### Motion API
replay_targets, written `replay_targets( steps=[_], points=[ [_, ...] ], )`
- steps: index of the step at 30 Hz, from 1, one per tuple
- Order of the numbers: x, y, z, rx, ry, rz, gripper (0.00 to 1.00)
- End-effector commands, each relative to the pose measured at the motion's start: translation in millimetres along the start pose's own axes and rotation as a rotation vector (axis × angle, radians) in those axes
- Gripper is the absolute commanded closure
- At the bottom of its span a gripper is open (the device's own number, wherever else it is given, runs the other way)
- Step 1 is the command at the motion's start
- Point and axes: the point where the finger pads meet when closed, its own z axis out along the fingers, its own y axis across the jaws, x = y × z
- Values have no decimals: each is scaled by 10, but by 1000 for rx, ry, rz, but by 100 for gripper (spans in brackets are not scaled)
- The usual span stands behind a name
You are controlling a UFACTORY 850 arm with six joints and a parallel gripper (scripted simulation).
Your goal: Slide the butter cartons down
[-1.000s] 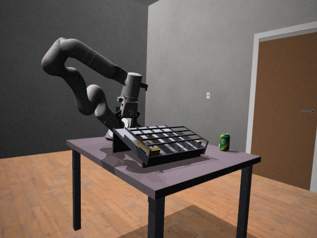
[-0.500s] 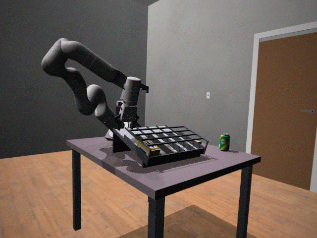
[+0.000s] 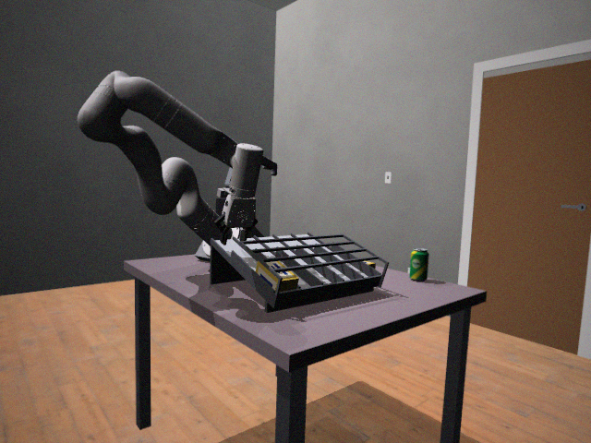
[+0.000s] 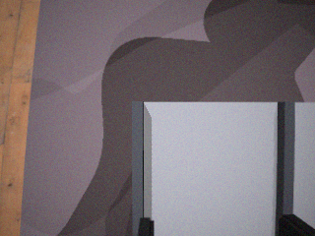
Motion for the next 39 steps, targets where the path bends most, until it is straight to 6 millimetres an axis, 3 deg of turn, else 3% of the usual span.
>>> replay_targets(
  steps=[1,30,31,39],
  points=[
    [-3,1,-5,-1,-1,0,100],
    [-3,1,-5,-1,-1,0,100],
    [-3,1,-5,-1,-1,0,0],
    [-3,1,-5,-1,-1,0,0]
  ],
)
